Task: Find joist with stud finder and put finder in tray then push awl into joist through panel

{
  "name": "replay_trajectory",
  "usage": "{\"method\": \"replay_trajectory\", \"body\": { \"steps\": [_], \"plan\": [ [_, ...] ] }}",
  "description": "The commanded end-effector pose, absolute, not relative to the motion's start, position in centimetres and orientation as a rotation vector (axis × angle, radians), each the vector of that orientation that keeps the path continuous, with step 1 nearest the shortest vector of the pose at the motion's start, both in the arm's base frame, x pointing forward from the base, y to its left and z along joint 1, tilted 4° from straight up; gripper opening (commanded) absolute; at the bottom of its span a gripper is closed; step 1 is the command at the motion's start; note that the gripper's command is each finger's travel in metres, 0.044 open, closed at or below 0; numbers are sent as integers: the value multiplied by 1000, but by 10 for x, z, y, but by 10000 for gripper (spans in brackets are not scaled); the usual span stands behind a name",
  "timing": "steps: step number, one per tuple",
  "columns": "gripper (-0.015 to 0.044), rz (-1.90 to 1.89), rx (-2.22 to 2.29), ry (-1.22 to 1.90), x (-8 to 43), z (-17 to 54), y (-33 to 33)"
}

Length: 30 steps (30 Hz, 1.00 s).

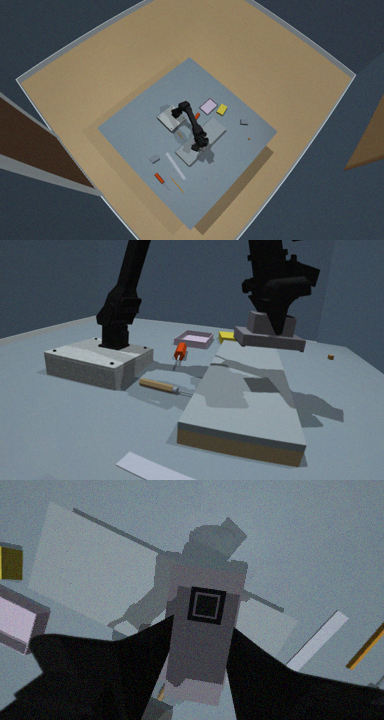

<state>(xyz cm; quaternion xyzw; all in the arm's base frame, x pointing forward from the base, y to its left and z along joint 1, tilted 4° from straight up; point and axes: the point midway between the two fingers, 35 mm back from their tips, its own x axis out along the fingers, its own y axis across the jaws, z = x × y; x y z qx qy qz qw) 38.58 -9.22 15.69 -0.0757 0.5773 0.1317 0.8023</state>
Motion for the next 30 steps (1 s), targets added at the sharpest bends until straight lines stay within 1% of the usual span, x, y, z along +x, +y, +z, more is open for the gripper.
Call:
{"method": "replay_trajectory", "body": {
  "steps": [1,15,30],
  "plan": [
    [0,328,-209,1224,390,160,-64],
    [0,514,-355,1197,386,158,30],
    [0,712,-510,1153,359,156,124]
  ]
}}
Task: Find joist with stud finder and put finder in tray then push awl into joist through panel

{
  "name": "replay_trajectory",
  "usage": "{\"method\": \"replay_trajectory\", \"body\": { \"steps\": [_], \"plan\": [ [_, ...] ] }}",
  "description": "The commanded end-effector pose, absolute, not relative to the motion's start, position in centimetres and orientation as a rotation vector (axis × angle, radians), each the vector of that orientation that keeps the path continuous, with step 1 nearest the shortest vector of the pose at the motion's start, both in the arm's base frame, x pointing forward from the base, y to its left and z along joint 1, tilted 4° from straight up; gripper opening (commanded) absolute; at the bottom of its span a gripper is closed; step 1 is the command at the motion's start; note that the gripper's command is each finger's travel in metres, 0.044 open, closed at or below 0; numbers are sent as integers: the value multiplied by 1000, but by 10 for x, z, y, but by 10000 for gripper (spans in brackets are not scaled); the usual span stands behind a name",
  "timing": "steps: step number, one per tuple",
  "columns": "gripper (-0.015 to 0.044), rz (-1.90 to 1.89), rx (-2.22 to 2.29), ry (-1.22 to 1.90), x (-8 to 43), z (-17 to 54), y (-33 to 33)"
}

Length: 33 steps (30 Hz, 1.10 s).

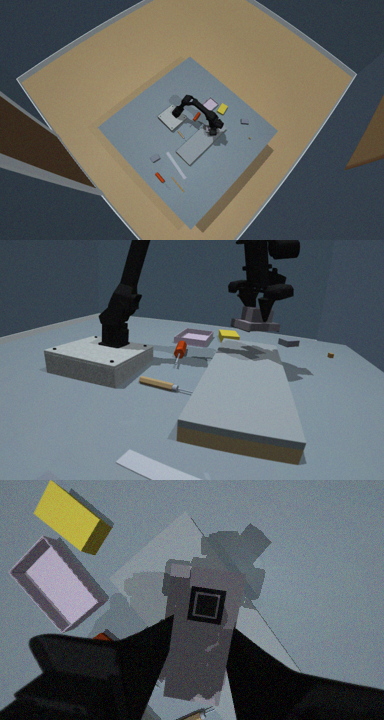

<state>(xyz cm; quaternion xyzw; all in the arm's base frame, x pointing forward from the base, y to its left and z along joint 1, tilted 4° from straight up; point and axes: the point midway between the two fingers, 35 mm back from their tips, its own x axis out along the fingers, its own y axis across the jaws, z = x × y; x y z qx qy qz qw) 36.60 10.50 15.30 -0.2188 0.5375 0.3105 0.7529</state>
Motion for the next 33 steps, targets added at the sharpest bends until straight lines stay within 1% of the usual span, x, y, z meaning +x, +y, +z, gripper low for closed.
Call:
{"method": "replay_trajectory", "body": {
  "steps": [1,16,33],
  "plan": [
    [0,725,-520,1149,356,156,130],
    [0,923,-671,1088,304,153,211],
    [0,1145,-837,999,225,149,282]
  ]
}}
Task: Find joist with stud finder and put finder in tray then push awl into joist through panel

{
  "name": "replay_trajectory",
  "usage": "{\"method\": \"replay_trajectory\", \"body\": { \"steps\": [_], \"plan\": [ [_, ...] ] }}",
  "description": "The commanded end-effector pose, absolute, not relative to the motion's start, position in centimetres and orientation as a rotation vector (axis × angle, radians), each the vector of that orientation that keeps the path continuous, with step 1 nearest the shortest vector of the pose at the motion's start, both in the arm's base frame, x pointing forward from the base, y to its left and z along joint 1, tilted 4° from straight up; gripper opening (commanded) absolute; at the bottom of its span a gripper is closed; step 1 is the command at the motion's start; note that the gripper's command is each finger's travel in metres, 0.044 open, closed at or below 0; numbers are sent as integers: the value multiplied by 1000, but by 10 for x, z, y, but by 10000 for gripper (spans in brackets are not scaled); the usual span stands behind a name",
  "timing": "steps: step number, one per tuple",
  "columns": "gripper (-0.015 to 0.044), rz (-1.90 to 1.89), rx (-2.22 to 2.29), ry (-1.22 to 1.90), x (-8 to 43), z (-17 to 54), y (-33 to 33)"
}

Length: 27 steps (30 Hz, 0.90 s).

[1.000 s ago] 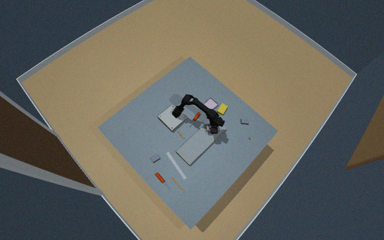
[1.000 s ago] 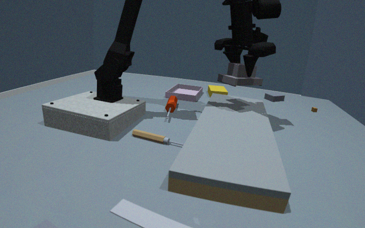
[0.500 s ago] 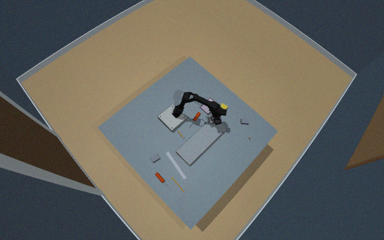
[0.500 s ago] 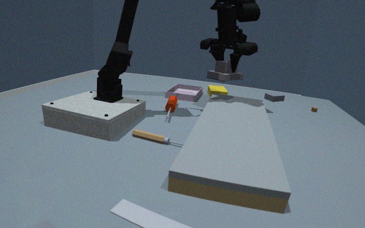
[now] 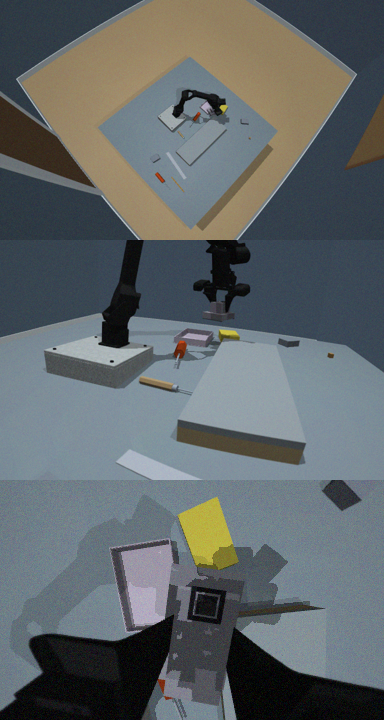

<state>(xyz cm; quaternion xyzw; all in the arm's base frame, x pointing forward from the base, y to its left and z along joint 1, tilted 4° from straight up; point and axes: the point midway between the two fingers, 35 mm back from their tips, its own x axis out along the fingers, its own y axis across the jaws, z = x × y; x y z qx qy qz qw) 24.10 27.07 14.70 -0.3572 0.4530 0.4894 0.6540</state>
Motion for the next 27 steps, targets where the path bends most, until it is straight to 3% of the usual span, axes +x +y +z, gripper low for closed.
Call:
{"method": "replay_trajectory", "body": {
  "steps": [1,15,27],
  "plan": [
    [0,1158,-847,993,220,149,286],
    [0,1332,-971,908,147,146,321],
    [0,1334,-973,907,147,132,324]
  ]
}}
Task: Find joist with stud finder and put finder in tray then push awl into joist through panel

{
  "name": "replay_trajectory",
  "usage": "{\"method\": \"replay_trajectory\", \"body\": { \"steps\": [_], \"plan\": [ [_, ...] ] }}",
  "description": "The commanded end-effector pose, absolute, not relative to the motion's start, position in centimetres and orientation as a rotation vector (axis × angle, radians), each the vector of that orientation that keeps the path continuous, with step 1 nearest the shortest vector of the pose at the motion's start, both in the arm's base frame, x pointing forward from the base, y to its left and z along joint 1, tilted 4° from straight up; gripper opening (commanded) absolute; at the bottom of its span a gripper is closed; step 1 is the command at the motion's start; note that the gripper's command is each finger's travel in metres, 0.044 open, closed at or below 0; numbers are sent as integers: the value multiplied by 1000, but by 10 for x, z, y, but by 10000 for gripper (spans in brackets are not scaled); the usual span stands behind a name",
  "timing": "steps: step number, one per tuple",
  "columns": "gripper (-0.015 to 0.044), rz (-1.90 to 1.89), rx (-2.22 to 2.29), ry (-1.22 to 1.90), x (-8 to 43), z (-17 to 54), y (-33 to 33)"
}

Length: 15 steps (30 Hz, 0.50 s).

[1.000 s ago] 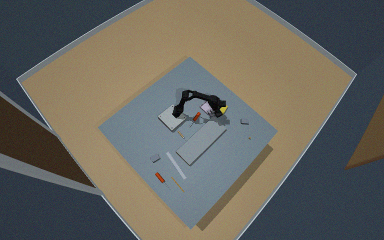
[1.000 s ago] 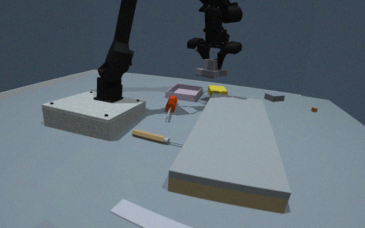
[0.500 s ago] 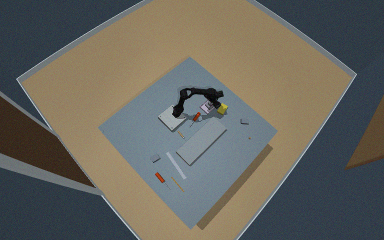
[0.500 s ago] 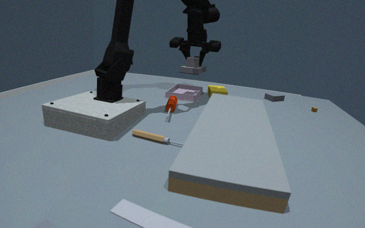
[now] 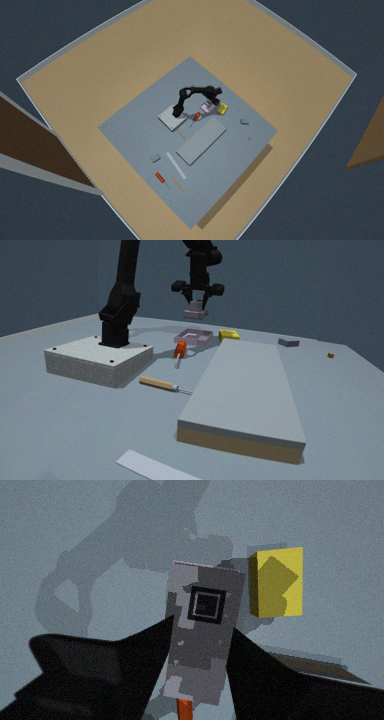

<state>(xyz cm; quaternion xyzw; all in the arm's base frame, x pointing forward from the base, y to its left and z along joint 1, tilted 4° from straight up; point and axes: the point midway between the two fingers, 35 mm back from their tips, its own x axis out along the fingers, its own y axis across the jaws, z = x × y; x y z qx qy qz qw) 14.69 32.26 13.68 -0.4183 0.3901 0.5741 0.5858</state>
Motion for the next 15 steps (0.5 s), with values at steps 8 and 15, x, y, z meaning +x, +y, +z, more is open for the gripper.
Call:
{"method": "replay_trajectory", "body": {
  "steps": [8,15],
  "plan": [
    [0,1334,-973,907,149,117,326],
    [0,1334,-973,907,150,104,328]
  ]
}}
